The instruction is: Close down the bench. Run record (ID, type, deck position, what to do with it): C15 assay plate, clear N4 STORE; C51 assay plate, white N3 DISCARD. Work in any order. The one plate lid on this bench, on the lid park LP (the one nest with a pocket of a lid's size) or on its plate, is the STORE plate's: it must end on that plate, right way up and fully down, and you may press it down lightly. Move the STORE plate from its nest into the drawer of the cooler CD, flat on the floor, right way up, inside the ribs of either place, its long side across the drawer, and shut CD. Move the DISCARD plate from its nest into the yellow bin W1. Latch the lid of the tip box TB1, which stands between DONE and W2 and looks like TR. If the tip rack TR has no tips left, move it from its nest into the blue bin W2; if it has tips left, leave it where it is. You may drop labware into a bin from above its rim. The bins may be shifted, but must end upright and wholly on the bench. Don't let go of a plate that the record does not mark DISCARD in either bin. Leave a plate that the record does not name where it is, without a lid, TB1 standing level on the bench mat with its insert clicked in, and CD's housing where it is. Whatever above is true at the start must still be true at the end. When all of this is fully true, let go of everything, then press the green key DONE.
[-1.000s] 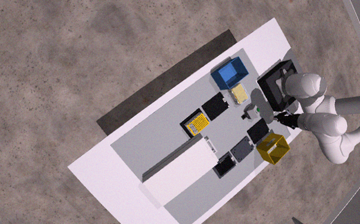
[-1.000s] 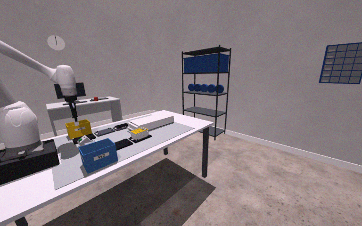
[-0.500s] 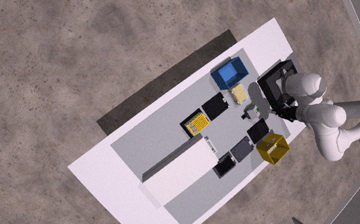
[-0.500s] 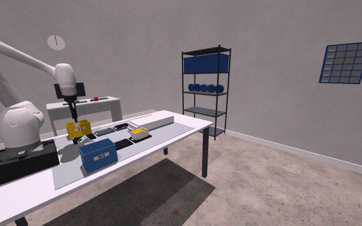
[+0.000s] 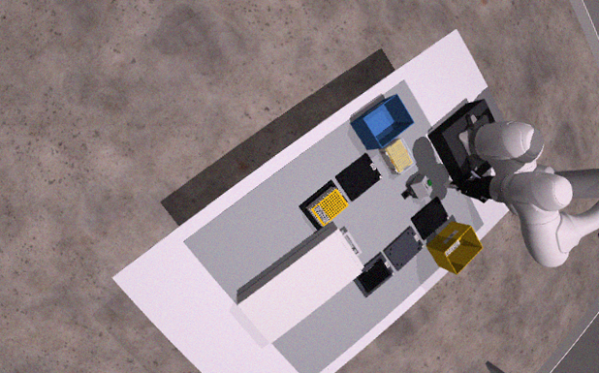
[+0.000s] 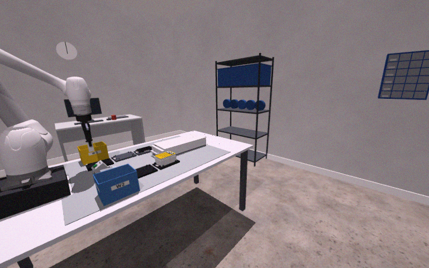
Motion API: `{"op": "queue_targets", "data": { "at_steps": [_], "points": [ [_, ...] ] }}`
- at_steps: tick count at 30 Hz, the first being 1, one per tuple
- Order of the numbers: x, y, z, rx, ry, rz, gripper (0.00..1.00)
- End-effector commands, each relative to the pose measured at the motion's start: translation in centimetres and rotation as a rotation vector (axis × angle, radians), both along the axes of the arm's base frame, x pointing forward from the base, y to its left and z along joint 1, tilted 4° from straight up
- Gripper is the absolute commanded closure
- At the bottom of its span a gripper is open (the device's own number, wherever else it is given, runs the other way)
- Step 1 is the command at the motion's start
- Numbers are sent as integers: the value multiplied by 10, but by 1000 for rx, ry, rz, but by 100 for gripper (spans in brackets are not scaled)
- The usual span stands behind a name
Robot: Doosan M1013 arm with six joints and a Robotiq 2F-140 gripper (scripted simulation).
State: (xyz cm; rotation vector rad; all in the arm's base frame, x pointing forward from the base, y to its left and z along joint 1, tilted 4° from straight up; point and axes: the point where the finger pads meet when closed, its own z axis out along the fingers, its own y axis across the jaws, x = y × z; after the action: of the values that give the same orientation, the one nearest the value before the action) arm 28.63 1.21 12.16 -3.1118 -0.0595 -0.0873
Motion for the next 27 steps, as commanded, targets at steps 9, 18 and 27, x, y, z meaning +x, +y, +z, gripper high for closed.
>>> {"op": "queue_targets", "data": {
  "at_steps": [9,18,27],
  "points": [
    [2,1,-31,0,0,0,100],
    [3,1,-50,0,0,0,100],
    [4,2,-74,0,0,0,100]
  ]
}}
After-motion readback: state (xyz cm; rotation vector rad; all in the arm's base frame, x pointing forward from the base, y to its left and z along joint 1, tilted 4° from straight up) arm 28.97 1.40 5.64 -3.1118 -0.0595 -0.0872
